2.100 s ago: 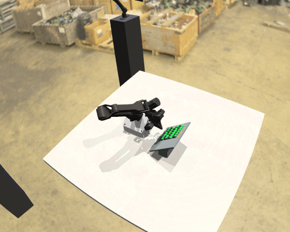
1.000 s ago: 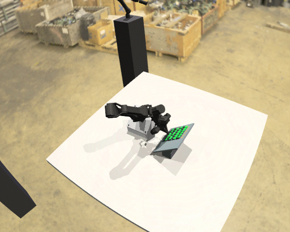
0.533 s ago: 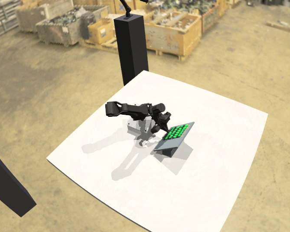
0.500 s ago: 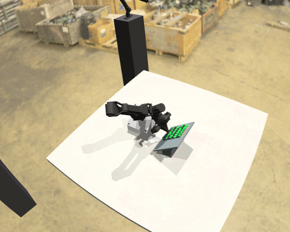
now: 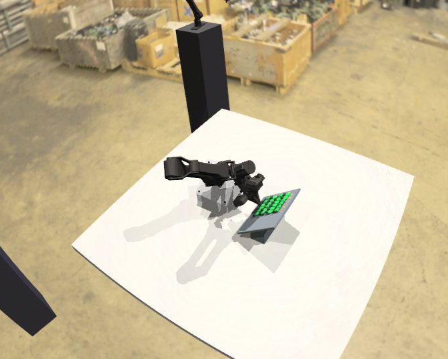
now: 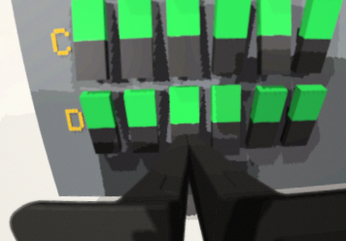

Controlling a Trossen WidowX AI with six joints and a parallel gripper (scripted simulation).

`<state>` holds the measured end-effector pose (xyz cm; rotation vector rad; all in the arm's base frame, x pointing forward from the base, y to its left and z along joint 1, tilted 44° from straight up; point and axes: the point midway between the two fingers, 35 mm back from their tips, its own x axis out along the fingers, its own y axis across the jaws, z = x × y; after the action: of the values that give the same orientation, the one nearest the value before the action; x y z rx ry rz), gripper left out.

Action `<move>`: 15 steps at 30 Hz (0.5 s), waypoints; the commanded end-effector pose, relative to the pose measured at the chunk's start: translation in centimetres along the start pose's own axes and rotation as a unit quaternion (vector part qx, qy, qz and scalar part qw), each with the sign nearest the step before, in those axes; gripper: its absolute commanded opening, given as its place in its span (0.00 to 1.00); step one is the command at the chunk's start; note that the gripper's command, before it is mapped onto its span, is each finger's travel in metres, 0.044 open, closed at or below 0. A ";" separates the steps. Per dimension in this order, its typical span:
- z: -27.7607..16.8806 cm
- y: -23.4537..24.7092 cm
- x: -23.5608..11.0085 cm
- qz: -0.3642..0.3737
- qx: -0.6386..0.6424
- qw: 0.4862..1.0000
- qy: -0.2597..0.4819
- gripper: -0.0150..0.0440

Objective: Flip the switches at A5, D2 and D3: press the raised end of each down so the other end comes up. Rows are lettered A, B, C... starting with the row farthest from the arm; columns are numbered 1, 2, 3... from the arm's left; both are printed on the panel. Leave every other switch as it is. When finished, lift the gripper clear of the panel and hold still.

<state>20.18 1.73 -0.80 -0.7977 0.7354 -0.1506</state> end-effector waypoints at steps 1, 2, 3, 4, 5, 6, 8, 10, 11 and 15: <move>0.0 0.1 0.1 0.002 -0.001 1.000 0.000 0.25; 0.0 0.1 0.1 0.002 -0.001 1.000 0.000 0.25; 0.0 0.1 0.1 0.002 -0.001 1.000 0.000 0.25; 0.0 0.1 0.1 0.002 -0.001 1.000 0.000 0.25; 0.0 0.1 0.1 0.002 -0.001 1.000 0.000 0.25; 0.0 0.1 0.1 0.002 -0.001 1.000 0.000 0.25; 0.0 0.1 0.2 0.002 -0.001 1.000 0.000 0.25; 0.0 0.1 0.2 0.002 -0.001 1.000 0.000 0.25; 0.0 0.1 0.2 0.002 -0.001 1.000 0.000 0.25; 0.0 0.1 0.3 0.002 -0.001 1.000 0.000 0.25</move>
<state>20.33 1.65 -0.91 -0.7971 0.7351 -0.1507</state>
